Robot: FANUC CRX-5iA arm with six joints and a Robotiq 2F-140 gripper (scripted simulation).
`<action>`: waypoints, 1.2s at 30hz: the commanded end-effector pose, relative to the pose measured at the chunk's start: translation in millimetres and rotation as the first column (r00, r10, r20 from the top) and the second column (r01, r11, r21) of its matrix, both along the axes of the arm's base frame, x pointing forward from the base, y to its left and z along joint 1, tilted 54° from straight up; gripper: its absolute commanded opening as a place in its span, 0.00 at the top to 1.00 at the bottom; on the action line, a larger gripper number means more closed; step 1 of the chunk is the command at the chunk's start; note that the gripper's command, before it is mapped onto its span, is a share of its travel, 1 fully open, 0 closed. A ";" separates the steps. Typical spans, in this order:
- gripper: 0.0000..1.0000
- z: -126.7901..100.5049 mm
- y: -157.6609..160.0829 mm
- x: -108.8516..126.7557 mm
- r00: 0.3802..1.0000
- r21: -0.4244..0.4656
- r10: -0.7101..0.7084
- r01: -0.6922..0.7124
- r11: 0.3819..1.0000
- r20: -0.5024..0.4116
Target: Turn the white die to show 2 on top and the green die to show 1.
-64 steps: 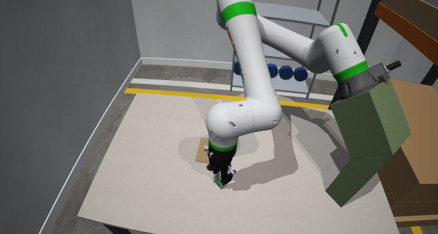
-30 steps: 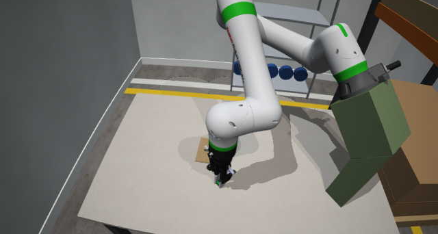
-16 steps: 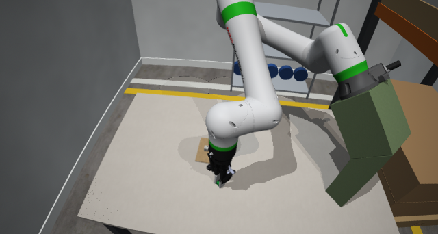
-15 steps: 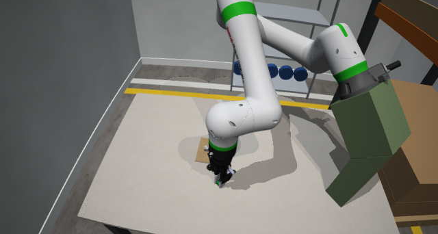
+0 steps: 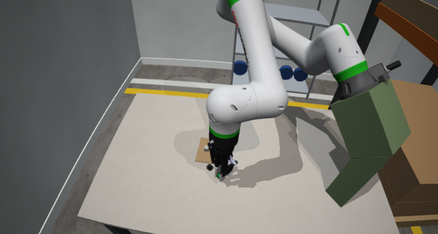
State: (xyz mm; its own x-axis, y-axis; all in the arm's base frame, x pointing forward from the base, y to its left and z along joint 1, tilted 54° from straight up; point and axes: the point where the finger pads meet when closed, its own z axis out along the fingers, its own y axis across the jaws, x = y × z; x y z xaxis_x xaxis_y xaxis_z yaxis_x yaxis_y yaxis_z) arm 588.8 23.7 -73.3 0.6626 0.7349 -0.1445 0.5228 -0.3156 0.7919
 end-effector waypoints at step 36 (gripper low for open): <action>0.91 117.8 -70.5 -25.6 0.895 -0.223 0.259 -0.354 0.908 -0.363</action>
